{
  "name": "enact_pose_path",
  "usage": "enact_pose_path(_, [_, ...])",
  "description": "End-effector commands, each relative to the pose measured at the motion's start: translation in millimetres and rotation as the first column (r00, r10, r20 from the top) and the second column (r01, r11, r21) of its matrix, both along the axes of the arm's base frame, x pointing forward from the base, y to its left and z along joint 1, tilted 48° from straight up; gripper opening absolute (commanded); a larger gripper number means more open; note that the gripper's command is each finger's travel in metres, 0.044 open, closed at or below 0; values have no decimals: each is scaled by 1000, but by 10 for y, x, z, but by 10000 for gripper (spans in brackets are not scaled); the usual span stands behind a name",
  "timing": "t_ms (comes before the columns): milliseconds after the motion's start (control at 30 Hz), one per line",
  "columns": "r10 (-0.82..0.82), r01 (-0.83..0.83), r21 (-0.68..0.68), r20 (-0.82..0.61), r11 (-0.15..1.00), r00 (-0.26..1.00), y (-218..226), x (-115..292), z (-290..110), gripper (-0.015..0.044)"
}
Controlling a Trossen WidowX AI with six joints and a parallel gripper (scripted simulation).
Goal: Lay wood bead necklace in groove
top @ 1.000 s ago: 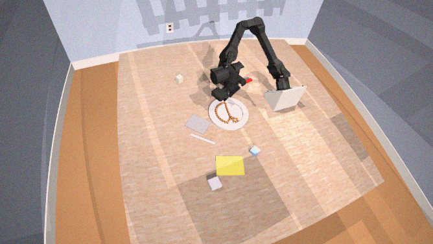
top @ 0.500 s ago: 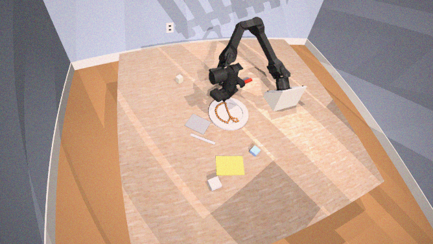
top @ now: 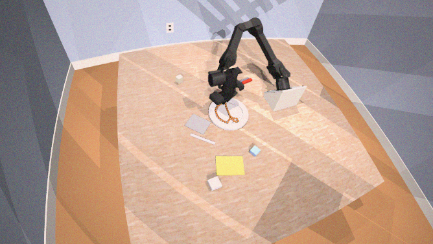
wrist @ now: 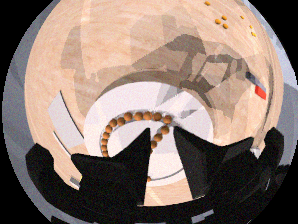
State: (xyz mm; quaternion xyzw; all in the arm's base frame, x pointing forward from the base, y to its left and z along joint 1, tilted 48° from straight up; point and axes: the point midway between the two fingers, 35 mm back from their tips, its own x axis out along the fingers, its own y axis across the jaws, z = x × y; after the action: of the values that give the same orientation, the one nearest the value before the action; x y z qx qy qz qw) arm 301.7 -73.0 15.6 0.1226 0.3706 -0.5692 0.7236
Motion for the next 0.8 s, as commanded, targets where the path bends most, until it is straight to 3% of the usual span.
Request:
enact_pose_path(0, [-1,1,-6,-18,1000,1000,-56,-38,-66,120])
enact_pose_path(233, [-1,1,-6,-19,1000,1000,-58,-38,-67,120])
enact_pose_path(400, [-2,2,-2,-9,1000,1000,-45,-19,-49,0])
enact_pose_path(767, [-2,2,-2,-9,1000,1000,-45,-19,-49,0])
